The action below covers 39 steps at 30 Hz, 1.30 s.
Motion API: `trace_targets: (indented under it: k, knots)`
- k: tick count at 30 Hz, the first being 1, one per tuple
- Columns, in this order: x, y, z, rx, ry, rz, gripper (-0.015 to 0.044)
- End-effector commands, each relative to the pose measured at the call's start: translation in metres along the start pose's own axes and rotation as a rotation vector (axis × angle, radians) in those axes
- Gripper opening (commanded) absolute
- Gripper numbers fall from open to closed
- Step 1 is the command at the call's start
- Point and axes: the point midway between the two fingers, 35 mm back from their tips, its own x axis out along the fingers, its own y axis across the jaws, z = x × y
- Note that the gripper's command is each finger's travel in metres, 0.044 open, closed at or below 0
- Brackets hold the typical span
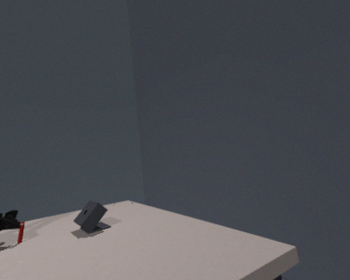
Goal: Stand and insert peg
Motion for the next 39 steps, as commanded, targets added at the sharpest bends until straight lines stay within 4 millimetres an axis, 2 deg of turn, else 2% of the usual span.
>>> trace_targets:
  k: [1,39]
  knots:
    - [-0.0006,-0.0001,0.0017,0.000,0.000,0.000,0.0051]
    - [-0.0044,-0.0003,0.0108,-0.014,0.017,-0.020,0.0051]
